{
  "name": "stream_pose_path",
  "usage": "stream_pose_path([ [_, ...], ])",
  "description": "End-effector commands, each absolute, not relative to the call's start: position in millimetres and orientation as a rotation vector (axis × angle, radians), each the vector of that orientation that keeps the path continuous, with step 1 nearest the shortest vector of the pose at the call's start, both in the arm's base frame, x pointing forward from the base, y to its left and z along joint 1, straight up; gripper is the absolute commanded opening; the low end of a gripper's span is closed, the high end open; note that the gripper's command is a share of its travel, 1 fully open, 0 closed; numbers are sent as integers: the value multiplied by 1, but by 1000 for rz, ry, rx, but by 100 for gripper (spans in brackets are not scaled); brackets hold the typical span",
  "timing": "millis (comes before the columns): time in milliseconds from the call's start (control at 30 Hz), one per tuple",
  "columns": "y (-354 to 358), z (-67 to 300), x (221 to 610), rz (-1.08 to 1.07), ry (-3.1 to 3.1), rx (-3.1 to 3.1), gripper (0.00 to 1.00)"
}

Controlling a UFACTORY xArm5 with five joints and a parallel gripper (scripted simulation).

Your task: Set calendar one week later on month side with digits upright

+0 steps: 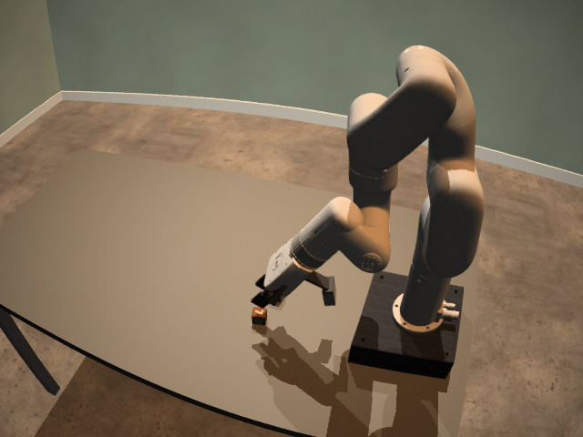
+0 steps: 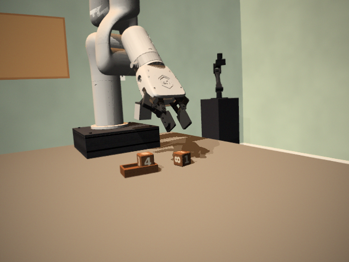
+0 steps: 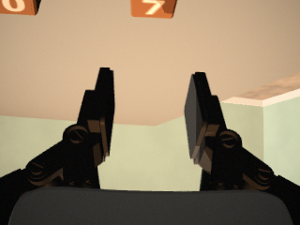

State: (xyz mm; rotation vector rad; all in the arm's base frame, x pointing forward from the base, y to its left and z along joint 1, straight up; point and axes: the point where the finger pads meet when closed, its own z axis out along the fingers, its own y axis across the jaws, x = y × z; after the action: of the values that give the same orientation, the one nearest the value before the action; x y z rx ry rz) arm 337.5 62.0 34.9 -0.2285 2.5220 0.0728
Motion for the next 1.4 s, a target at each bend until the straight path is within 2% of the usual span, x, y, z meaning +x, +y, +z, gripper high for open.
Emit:
stream_pose_path([
  [0,62,35,338,73,2520,-228,47],
  [567,62,22,338,73,2520,-228,47],
  [1367,62,-18,338,73,2520,-228,47],
])
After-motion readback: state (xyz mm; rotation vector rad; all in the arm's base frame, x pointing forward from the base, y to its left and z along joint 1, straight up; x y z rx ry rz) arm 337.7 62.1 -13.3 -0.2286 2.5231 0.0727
